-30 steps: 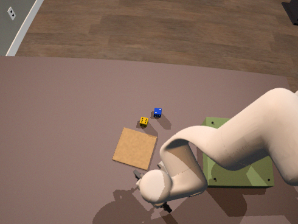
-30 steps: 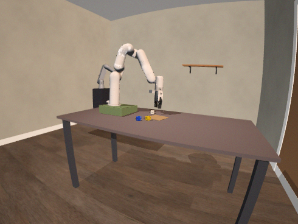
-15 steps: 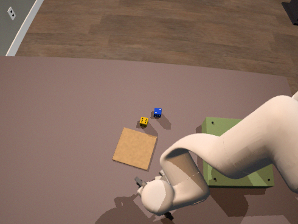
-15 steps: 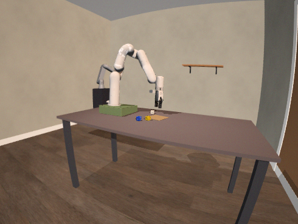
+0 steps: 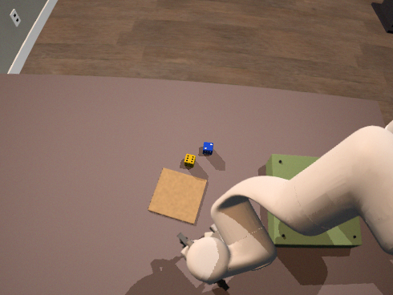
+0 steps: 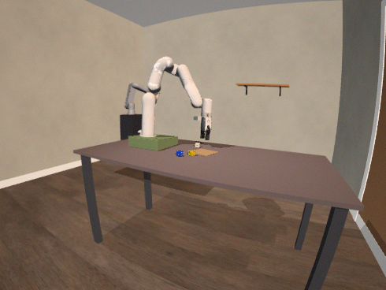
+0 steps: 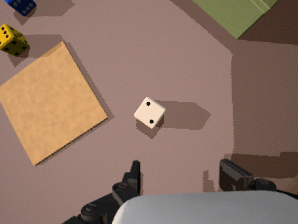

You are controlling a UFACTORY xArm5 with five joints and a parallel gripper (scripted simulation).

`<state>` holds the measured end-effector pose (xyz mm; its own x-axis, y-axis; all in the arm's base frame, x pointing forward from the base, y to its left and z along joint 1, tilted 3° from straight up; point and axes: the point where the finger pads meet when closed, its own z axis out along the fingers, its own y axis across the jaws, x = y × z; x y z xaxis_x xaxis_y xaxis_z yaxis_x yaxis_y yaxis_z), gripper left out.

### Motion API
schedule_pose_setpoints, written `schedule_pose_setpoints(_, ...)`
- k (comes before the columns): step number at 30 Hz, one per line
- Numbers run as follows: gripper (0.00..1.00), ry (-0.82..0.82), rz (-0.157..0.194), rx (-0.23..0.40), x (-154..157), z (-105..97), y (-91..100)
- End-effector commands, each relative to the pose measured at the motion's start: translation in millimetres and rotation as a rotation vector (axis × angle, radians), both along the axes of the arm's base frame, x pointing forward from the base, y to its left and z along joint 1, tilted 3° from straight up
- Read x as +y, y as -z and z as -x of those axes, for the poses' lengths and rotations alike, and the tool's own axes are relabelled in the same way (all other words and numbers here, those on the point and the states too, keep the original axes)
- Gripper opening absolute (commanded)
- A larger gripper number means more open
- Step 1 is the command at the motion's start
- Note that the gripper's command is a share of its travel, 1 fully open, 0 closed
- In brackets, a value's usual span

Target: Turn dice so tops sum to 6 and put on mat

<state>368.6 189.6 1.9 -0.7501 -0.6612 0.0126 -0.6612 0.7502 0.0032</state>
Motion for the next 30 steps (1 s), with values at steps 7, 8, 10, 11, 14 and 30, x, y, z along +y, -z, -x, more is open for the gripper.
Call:
schedule_pose_setpoints(7, 1.00, 0.000, -0.002, -0.003, 1, -1, -1.1)
schedule_pose_setpoints(8, 1.00, 0.000, -0.002, -0.003, 1, -1, -1.1)
schedule_pose_setpoints(10, 1.00, 0.000, -0.002, -0.003, 1, -1, -1.1)
schedule_pose_setpoints(11, 1.00, 0.000, -0.002, -0.003, 1, -1, -1.1)
schedule_pose_setpoints(14, 1.00, 0.000, -0.002, -0.003, 1, -1, -1.1)
schedule_pose_setpoints(30, 1.00, 0.000, -0.002, -0.003, -3, -1, -59.0)
